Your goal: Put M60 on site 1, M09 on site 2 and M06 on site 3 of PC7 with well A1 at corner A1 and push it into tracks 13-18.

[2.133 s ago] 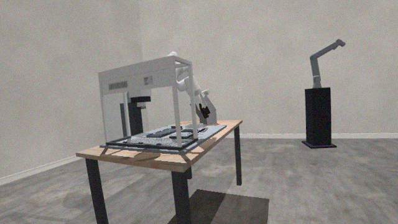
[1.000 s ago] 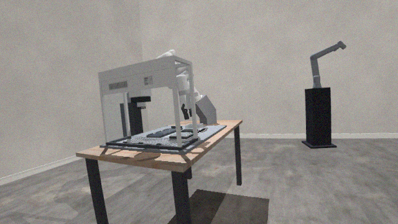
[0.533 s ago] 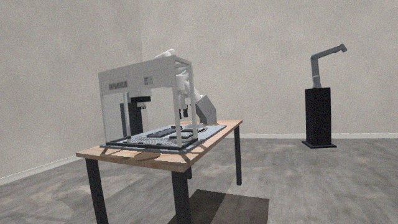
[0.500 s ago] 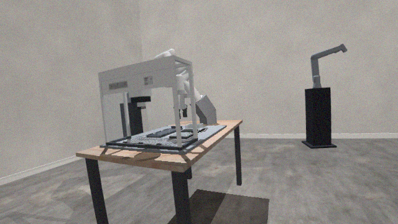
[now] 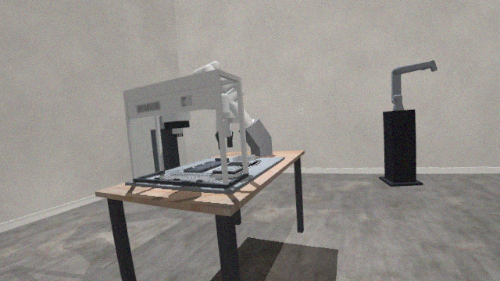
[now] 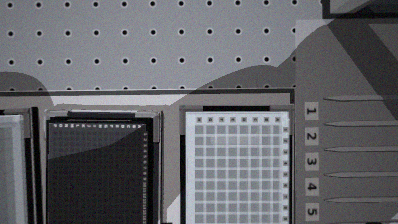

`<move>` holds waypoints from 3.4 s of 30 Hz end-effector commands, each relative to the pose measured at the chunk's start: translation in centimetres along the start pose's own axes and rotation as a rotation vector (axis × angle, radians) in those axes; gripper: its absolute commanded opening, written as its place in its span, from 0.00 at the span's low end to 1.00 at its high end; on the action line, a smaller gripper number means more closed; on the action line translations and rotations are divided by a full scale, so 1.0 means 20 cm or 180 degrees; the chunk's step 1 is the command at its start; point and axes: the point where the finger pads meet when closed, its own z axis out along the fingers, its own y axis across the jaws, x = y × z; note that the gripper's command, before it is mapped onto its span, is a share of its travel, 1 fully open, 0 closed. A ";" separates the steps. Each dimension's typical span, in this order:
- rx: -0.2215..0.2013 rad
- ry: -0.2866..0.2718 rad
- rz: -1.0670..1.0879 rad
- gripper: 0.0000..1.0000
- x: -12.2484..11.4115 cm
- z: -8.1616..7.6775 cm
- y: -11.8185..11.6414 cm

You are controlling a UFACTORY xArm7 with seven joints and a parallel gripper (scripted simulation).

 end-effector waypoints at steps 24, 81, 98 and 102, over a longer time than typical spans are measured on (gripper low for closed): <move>-0.0012 0.0009 0.0001 1.00 0.01 0.17 0.01; -0.0012 0.0008 0.0001 1.00 0.01 0.46 0.01; -0.0012 0.0008 0.0001 1.00 0.01 0.51 0.01; -0.0012 0.0008 0.0001 1.00 0.01 0.52 0.01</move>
